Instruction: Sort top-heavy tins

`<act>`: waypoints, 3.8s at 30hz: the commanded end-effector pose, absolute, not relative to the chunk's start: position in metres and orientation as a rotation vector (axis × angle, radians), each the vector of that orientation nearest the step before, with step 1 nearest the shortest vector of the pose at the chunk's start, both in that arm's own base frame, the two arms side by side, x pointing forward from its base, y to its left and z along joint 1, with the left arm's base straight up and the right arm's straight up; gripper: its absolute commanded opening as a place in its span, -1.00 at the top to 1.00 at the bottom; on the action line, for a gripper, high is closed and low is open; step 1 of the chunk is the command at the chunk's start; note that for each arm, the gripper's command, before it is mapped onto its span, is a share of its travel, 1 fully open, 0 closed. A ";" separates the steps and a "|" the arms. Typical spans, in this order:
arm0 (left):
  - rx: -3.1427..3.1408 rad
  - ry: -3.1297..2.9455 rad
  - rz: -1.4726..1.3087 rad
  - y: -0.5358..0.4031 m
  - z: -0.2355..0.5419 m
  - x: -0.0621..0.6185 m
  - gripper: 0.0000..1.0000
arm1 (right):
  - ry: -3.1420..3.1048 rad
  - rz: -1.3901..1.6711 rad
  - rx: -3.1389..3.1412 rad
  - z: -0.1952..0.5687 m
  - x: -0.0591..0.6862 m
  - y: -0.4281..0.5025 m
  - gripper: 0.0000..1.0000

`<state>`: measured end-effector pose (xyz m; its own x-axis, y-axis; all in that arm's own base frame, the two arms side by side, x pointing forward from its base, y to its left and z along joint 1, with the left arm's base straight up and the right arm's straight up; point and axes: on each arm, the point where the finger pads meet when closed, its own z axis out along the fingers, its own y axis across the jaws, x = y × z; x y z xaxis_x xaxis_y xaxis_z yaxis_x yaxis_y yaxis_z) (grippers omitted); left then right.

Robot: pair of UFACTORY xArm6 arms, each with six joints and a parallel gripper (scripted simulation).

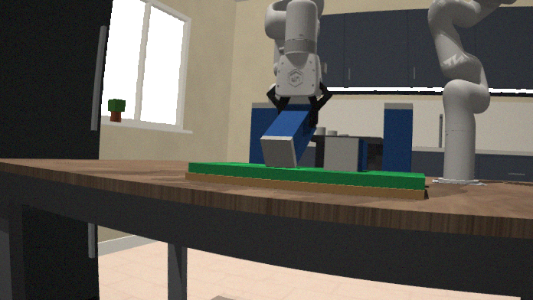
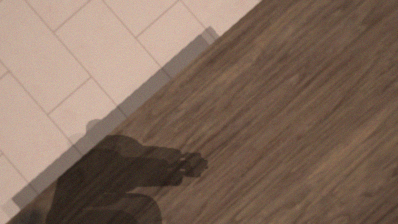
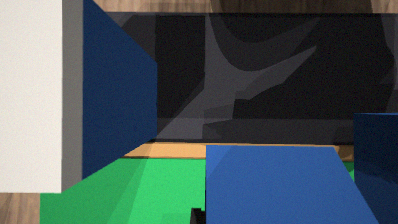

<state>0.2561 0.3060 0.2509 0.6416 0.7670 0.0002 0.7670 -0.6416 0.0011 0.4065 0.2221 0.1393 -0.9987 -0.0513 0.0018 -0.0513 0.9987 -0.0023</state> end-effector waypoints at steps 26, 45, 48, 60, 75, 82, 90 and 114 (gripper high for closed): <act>2.847 1.330 0.007 0.307 0.252 0.257 -1.00 | -3.144 0.001 0.080 0.156 0.408 0.223 -0.48; 2.847 1.330 0.007 0.307 0.252 0.257 -1.00 | -3.144 0.002 0.079 0.164 0.408 0.223 -0.48; 2.847 1.330 0.007 0.307 0.252 0.257 -1.00 | -3.144 0.002 0.079 0.165 0.408 0.223 -0.48; 2.847 1.330 0.007 0.307 0.252 0.257 -1.00 | -3.143 0.002 0.080 0.167 0.408 0.223 -0.48; 2.847 1.330 0.007 0.307 0.252 0.257 -1.00 | -3.143 0.002 0.080 0.171 0.408 0.223 -0.48; 2.847 1.330 0.007 0.307 0.252 0.257 -1.00 | -3.143 0.002 0.080 0.174 0.408 0.223 -0.48; 2.847 1.330 0.007 0.307 0.252 0.257 -1.00 | -3.143 0.002 0.080 0.175 0.408 0.223 -0.48; 2.847 1.330 0.007 0.307 0.252 0.257 -1.00 | -3.143 0.002 0.079 0.179 0.408 0.223 -0.48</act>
